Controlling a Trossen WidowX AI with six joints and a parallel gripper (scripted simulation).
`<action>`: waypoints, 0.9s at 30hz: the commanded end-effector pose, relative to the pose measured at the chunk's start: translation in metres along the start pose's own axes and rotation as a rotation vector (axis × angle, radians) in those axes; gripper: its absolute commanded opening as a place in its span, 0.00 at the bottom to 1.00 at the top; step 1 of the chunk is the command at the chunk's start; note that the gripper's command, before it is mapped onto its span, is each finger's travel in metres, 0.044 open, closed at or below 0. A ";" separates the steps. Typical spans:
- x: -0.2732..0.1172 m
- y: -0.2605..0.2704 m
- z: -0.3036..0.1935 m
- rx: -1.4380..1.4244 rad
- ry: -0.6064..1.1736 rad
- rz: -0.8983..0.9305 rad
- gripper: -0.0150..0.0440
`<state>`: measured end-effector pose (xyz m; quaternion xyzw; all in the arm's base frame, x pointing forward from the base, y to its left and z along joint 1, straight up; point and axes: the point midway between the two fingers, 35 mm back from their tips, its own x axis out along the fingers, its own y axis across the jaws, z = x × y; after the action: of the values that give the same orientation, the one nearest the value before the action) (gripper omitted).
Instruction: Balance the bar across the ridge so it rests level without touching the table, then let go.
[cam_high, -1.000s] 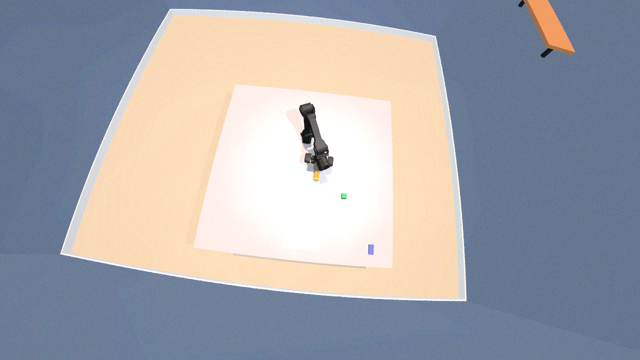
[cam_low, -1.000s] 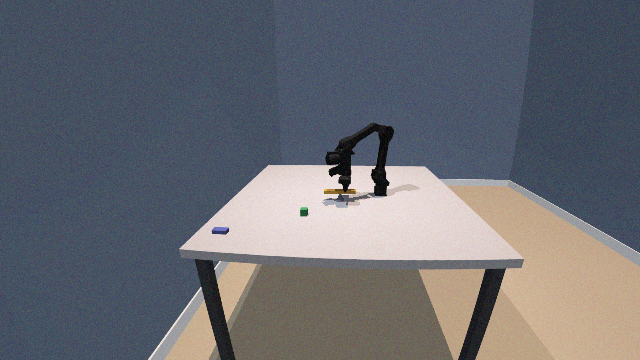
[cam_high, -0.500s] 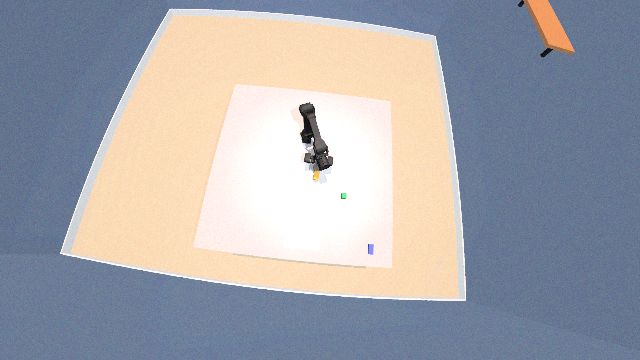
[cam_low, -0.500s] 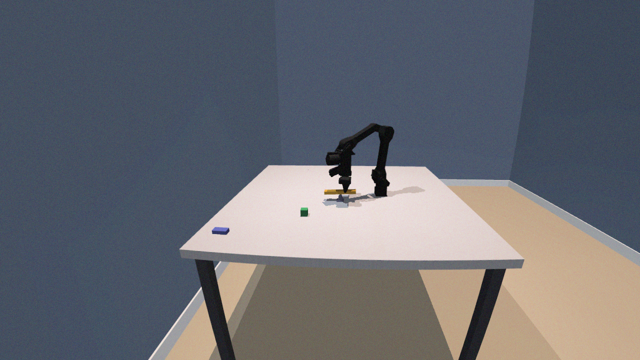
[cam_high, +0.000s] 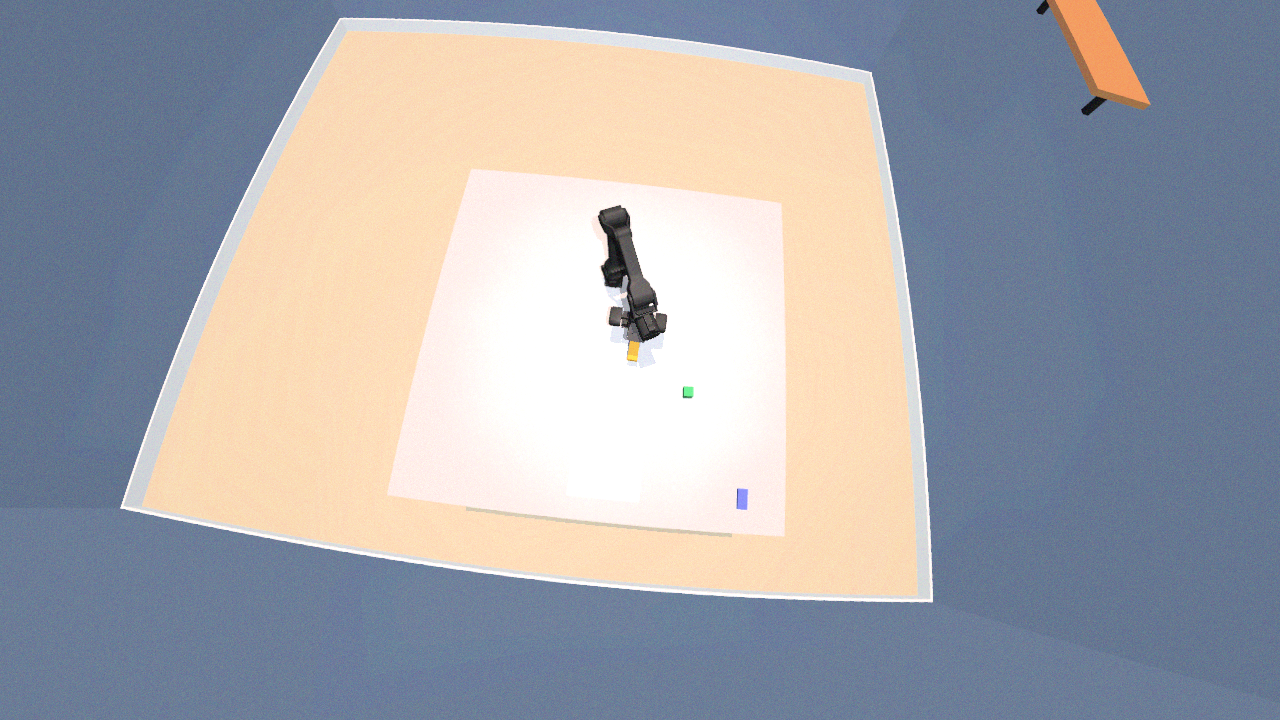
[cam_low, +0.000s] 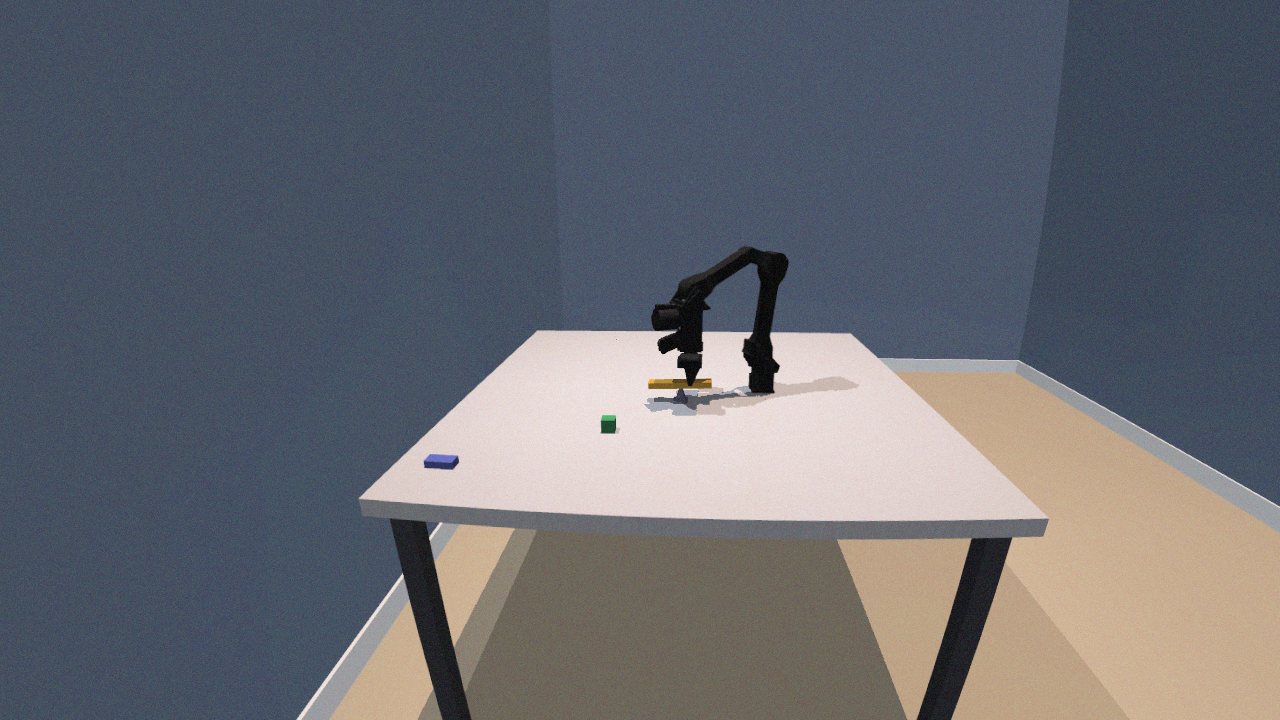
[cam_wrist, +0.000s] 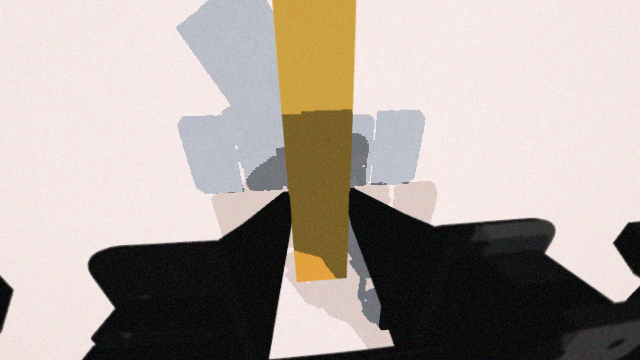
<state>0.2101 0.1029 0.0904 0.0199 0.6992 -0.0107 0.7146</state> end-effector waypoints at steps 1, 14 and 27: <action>0.002 -0.001 -0.001 0.003 0.005 -0.004 0.25; 0.003 -0.001 -0.001 0.003 0.005 -0.004 0.25; 0.005 -0.001 -0.001 0.003 0.005 -0.004 0.25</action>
<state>0.2103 0.1029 0.0891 0.0200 0.6981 -0.0109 0.7156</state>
